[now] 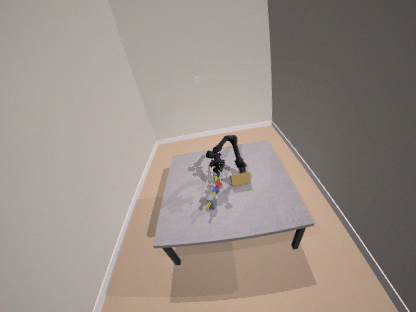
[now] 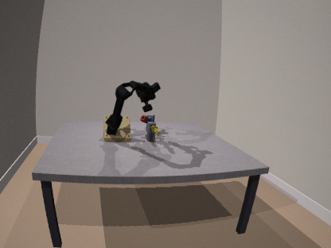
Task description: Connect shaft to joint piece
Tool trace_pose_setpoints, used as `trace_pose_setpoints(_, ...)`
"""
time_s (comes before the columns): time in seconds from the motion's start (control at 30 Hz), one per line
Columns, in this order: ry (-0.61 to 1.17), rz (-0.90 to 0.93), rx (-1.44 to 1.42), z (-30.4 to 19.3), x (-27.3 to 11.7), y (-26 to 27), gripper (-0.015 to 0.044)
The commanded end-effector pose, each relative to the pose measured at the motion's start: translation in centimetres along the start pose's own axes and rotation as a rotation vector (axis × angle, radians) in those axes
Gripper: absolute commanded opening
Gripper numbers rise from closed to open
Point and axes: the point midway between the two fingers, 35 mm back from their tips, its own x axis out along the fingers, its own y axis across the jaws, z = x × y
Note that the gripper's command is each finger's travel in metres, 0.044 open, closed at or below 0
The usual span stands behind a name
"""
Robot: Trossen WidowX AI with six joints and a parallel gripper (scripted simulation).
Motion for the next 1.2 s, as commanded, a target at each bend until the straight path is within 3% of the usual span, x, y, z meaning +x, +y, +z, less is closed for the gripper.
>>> trace_pose_setpoints(0.0, 0.053, -0.081, 0.054, -0.7, 0.5, -0.2, 0.044)
trace_pose_setpoints(0.57, 0.209, -0.599, 0.208, -4.2, 0.7, -0.9, 0.044)
trace_pose_setpoints(1.17, 0.09, -1.141, 0.174, -5.0, -2.3, -0.2, 0.044)
